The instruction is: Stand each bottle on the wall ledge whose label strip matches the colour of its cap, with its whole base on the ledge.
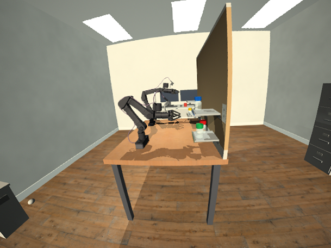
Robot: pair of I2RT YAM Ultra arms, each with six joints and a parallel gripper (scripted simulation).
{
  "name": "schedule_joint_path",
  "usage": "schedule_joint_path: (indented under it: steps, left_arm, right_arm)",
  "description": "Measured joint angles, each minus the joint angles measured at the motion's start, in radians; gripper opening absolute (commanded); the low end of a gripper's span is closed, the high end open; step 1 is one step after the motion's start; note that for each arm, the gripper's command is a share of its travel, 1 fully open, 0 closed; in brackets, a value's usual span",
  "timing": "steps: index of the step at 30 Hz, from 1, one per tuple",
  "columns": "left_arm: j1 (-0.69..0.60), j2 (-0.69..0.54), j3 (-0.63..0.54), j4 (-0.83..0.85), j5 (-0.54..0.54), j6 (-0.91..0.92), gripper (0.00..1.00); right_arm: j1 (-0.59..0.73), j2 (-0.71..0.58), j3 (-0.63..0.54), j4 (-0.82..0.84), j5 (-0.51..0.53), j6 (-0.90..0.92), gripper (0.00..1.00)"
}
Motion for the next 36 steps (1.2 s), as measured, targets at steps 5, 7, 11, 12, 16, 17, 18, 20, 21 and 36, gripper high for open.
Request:
schedule_joint_path:
  steps: [5,7,11,12,16,17,18,20,21,36]
  left_arm:
    - [-0.033,-0.006,-0.005,0.031,-0.081,-0.027,1.00]
    - [-0.036,-0.006,-0.006,0.034,-0.095,-0.031,1.00]
    - [-0.036,-0.006,-0.007,0.036,-0.113,-0.034,1.00]
    - [-0.036,-0.006,-0.007,0.037,-0.115,-0.034,1.00]
    - [-0.036,-0.006,-0.007,0.038,-0.121,-0.035,1.00]
    - [-0.036,-0.006,-0.007,0.038,-0.122,-0.035,1.00]
    - [-0.036,-0.006,-0.007,0.039,-0.123,-0.035,1.00]
    - [-0.036,-0.006,-0.007,0.039,-0.124,-0.036,1.00]
    - [-0.036,-0.006,-0.007,0.039,-0.124,-0.036,1.00]
    - [-0.272,0.140,0.042,0.134,-0.137,-0.044,1.00]
  right_arm:
    - [0.000,0.013,-0.004,0.004,0.000,0.000,1.00]
    - [0.000,0.013,-0.004,0.007,0.000,0.000,1.00]
    - [0.000,0.013,-0.004,0.012,0.000,0.000,1.00]
    - [0.000,0.013,-0.004,0.012,0.000,0.000,1.00]
    - [0.000,0.013,-0.004,0.014,0.000,0.000,1.00]
    - [0.000,0.013,-0.004,0.014,0.000,0.000,1.00]
    - [0.000,0.013,-0.004,0.015,0.000,0.000,0.89]
    - [0.000,0.013,-0.004,0.020,0.000,0.000,0.81]
    - [0.000,0.013,-0.004,0.027,0.000,0.000,0.81]
    - [0.000,0.399,0.092,0.357,-0.002,0.000,0.81]
